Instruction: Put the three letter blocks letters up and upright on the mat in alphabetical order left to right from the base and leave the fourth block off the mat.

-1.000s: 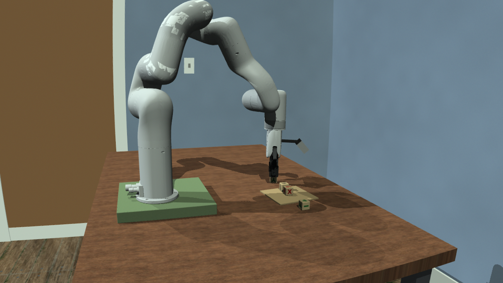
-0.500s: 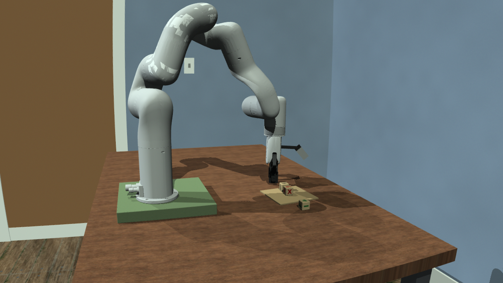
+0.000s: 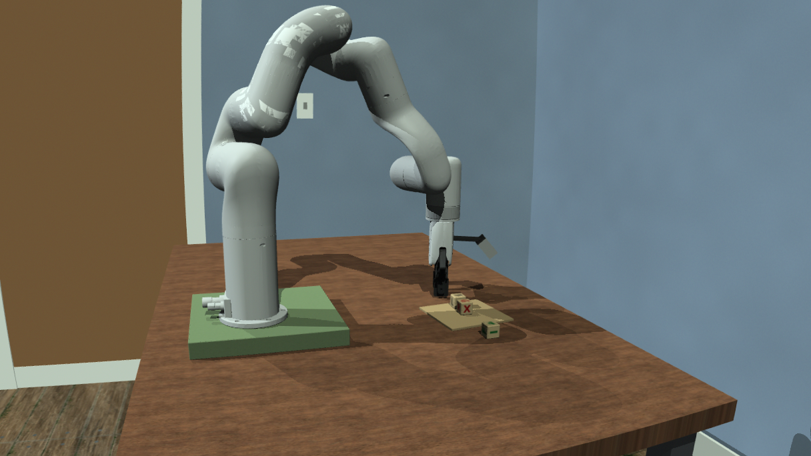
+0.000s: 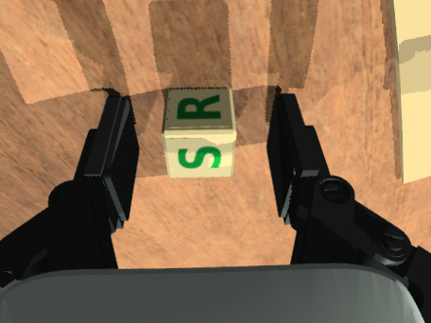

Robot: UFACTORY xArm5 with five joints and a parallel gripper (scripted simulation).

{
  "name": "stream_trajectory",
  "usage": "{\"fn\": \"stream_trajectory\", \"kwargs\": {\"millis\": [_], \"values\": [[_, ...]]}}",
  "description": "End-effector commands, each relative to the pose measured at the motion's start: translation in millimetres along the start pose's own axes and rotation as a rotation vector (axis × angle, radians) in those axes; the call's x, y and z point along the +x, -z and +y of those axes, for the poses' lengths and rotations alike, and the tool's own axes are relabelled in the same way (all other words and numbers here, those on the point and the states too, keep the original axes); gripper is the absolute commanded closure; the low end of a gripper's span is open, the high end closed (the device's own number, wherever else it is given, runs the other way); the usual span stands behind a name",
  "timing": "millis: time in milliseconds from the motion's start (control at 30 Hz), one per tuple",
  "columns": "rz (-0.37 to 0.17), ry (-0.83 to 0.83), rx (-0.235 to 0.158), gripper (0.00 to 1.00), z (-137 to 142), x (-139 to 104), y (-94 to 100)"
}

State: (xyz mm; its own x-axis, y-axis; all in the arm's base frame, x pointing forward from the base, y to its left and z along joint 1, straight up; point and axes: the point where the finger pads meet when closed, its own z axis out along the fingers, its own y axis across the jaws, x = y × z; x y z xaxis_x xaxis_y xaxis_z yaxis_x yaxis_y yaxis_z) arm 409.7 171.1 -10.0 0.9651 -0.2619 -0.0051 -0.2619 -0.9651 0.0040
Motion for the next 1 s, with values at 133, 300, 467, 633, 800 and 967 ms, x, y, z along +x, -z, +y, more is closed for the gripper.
{"fn": "stream_trajectory", "kwargs": {"millis": [133, 300, 467, 633, 800, 967], "values": [[0.003, 0.000, 0.002, 0.37, -0.8, 1.0, 1.1], [0.003, 0.000, 0.002, 0.37, -0.8, 1.0, 1.1], [0.003, 0.000, 0.002, 0.37, -0.8, 1.0, 1.1], [0.003, 0.000, 0.002, 0.37, -0.8, 1.0, 1.1], [0.003, 0.000, 0.002, 0.37, -0.8, 1.0, 1.1], [0.003, 0.000, 0.002, 0.58, -0.8, 1.0, 1.1]]}}
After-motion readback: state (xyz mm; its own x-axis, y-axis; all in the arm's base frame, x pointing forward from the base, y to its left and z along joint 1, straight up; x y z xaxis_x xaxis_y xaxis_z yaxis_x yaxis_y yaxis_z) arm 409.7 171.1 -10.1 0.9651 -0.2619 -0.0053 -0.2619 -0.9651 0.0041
